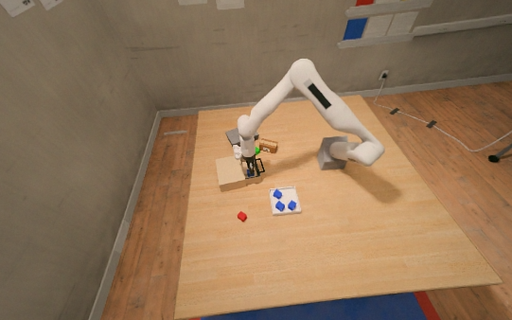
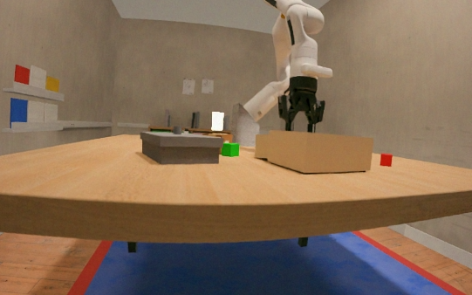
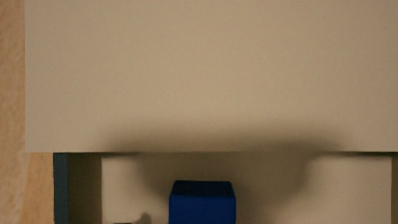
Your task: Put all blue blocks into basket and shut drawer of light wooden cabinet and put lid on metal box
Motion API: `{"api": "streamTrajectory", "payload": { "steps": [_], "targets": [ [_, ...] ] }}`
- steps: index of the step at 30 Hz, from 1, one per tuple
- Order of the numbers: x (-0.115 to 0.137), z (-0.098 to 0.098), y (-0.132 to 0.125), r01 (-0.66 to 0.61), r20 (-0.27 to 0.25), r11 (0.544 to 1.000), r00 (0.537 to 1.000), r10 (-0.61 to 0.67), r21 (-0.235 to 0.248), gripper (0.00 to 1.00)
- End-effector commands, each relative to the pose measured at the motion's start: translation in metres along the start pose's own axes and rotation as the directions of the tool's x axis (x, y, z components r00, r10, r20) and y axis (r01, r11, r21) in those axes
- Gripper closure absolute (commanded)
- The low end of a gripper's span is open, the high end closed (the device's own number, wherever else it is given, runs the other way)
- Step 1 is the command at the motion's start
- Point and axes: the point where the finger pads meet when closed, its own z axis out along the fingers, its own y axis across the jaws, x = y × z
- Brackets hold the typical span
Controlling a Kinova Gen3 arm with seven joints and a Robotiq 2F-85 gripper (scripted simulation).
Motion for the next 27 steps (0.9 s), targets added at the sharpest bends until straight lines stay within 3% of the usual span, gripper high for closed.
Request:
{"api": "streamTrajectory", "payload": {
  "steps": [1, 27],
  "targets": [
    [0.0007, -0.0010, 0.0004, 0.000, -0.002, 1.000, 1.000, 0.000, -0.001, 0.31],
    [0.0008, 0.0042, 0.0004, 0.000, -0.002, 1.000, 1.000, 0.000, -0.001, 0.31]
  ]
}}
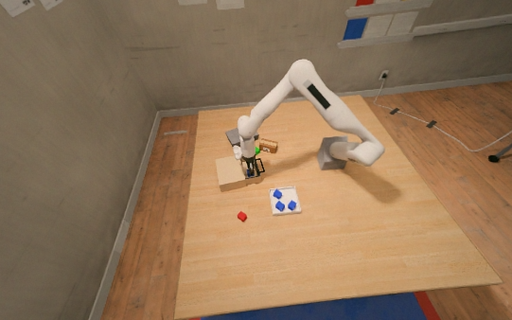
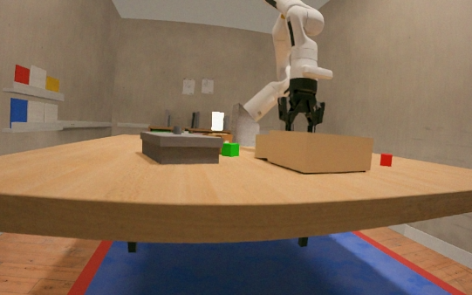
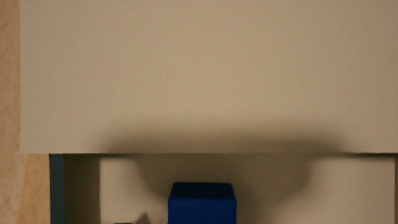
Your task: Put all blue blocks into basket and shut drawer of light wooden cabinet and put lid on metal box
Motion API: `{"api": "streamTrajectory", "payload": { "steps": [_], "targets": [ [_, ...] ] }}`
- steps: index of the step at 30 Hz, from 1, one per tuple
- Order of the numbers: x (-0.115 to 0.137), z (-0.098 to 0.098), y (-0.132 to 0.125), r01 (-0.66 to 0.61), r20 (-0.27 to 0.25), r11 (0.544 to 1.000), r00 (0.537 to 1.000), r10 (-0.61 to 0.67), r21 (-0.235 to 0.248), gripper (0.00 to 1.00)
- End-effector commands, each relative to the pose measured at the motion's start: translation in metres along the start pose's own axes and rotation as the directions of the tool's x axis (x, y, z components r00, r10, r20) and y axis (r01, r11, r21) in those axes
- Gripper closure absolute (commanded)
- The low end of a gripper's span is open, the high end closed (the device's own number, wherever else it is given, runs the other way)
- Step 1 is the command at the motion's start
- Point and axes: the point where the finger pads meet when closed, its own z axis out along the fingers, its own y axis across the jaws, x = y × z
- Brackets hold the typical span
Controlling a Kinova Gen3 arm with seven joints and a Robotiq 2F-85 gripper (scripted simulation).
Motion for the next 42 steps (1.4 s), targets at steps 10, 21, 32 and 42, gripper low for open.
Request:
{"api": "streamTrajectory", "payload": {
  "steps": [10, 21, 32, 42],
  "targets": [
    [0.001, 0.009, 0.000, 0.000, -0.002, 1.000, 1.000, 0.000, -0.001, 0.31],
    [0.001, 0.023, 0.000, 0.000, -0.002, 1.000, 1.000, 0.000, -0.001, 0.31],
    [0.001, 0.033, 0.000, 0.000, -0.002, 1.000, 1.000, 0.000, -0.001, 0.31],
    [0.001, 0.038, 0.000, 0.000, -0.002, 1.000, 1.000, 0.000, -0.001, 0.31]
  ]
}}
